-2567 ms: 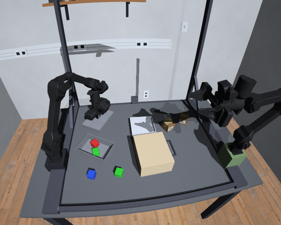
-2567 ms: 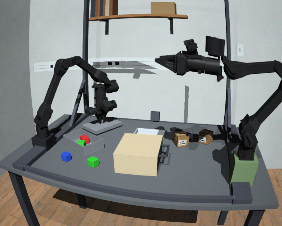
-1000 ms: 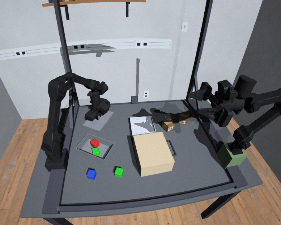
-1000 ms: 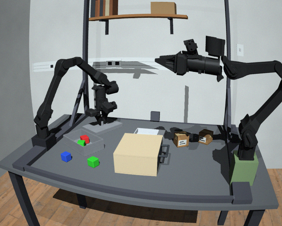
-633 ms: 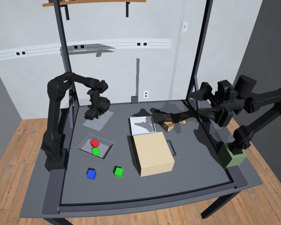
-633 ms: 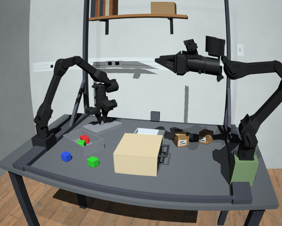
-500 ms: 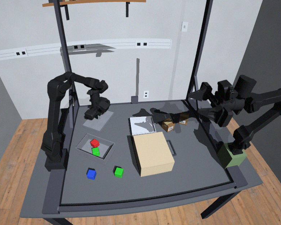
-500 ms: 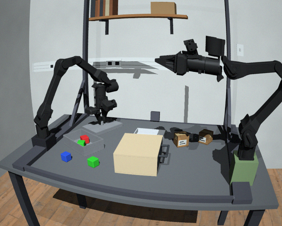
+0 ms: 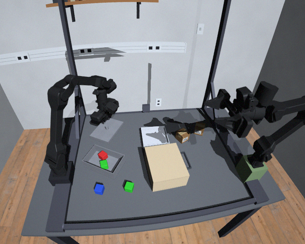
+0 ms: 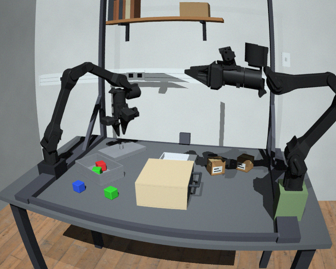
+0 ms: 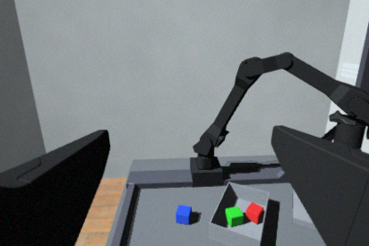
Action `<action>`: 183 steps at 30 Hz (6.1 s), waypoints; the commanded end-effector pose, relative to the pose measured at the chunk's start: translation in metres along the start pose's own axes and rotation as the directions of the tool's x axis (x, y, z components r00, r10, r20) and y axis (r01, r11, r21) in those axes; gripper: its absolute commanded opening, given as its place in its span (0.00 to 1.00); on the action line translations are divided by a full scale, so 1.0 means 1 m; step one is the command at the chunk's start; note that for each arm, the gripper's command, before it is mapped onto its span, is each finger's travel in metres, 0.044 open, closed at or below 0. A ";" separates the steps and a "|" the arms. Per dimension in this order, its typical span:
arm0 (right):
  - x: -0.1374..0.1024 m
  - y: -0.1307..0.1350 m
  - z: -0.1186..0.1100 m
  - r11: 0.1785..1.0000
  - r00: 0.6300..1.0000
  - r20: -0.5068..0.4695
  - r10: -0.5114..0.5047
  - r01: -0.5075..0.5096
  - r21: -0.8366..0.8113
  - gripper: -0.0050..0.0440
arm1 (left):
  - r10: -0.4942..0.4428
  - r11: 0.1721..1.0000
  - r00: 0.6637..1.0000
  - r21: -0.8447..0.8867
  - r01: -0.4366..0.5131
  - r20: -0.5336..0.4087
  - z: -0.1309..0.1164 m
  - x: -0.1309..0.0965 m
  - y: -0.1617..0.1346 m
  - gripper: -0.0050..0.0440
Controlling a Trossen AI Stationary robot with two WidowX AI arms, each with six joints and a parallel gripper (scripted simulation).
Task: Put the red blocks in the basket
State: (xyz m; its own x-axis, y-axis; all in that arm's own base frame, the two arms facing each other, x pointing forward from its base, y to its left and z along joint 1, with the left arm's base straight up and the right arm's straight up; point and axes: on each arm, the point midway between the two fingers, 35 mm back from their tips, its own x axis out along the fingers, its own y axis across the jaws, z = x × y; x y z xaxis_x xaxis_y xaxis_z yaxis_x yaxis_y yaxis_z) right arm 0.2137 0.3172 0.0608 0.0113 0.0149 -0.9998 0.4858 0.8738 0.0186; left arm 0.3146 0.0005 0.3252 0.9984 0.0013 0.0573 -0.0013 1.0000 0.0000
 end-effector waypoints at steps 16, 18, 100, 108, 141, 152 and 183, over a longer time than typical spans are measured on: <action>-0.072 -0.005 0.097 0.911 0.906 0.130 0.403 -0.382 -0.157 0.56 | -0.005 1.000 1.000 -0.003 0.005 0.020 0.008 -0.002 -0.001 0.92; -0.072 -0.005 0.097 0.911 0.906 0.130 0.403 -0.382 -0.157 0.56 | -0.005 1.000 1.000 -0.003 0.005 0.020 0.008 -0.002 -0.001 0.92; 0.008 -0.191 0.089 0.255 1.000 -0.002 -0.011 0.001 -0.967 0.56 | -0.004 1.000 1.000 -0.003 0.005 0.013 0.005 -0.001 -0.002 0.92; 0.018 -0.191 0.089 0.255 1.000 -0.003 -0.009 0.000 -0.967 0.56 | -0.004 1.000 1.000 -0.003 0.005 0.013 0.005 -0.001 -0.002 0.92; 0.044 -0.186 0.092 0.254 1.000 0.009 0.007 0.007 -0.967 0.10 | -0.004 1.000 1.000 -0.003 0.005 0.013 0.005 -0.001 -0.002 0.92; 0.035 -0.183 0.094 0.254 1.000 0.018 0.021 0.012 -0.967 0.10 | -0.004 1.000 1.000 -0.003 0.005 0.013 0.005 -0.001 -0.002 0.92; -0.003 -0.183 0.093 0.254 1.000 0.019 0.024 0.013 -0.967 0.00 | -0.004 1.000 1.000 -0.003 0.005 0.013 0.005 -0.001 -0.002 0.92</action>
State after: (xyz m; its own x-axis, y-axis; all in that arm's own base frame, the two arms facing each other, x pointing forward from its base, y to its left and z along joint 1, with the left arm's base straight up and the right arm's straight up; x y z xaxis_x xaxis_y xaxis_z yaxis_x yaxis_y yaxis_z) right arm 0.1990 0.1076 0.0468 0.0030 0.0017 -1.0000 -0.7223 0.6915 -0.0010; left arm 0.3159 -0.0014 0.3223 0.9988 -0.0041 0.0482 0.0041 1.0000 -0.0001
